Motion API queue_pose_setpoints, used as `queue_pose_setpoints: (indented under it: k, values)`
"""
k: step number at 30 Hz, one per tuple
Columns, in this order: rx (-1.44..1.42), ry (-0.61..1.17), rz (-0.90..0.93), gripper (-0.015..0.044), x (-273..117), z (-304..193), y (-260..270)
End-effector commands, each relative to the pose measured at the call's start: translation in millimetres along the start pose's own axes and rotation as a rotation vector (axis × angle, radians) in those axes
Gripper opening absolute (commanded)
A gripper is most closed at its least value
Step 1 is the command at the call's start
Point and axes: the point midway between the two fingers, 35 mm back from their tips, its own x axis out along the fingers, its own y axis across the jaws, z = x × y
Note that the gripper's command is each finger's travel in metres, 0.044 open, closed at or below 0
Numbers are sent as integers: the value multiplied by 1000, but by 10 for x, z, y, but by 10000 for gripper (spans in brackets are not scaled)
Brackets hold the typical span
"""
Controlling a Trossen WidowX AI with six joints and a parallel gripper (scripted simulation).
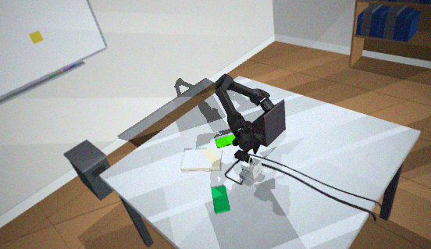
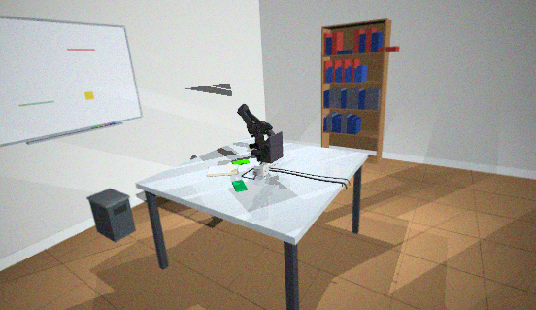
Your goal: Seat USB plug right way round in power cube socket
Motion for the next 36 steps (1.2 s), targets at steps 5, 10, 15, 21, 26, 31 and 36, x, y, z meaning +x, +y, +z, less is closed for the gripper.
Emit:
queue_pose_setpoints:
  k: [5,10,15,21,26,31,36]
  values:
    - [1,0,1,151,-4,0,3]
    - [1,0,1,20,-4,0,3]
    - [1,0,1,0,-4,0,3]
    - [1,0,1,0,-4,0,3]
    - [1,0,1,0,-4,0,3]
    - [0,0,0,0,-13,-1,1]
    - [0,0,0,0,-47,-1,1]
